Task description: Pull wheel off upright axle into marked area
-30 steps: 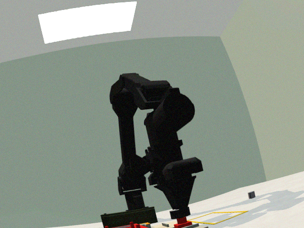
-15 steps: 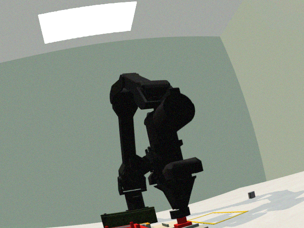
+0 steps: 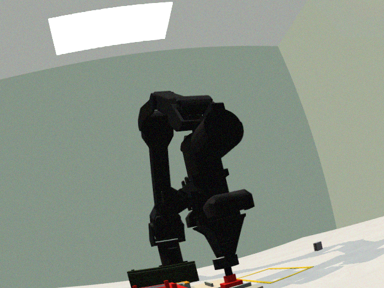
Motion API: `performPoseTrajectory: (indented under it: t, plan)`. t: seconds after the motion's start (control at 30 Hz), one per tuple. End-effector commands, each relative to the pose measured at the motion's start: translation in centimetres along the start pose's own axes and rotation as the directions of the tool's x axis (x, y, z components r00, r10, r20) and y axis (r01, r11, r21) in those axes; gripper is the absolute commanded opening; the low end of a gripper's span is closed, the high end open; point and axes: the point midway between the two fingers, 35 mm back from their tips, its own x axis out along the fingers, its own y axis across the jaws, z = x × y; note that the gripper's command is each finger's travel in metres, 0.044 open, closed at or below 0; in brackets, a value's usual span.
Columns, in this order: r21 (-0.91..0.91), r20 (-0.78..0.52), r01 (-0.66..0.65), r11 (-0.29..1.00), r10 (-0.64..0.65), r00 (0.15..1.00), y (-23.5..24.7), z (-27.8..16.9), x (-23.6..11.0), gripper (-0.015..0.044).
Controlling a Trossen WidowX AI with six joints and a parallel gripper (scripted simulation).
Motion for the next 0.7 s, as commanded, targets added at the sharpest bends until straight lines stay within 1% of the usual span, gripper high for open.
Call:
performPoseTrajectory:
  t: [0.0, 0.67]
  plan:
    - [0.002, 0.0, -0.017, 1.0, 0.017, 1.0, -0.01, 0.01, -1.22, 0.0]
    - [0.002, 0.001, -0.019, 1.0, 0.019, 1.0, -0.04, 0.01, -2.03, 0.0]
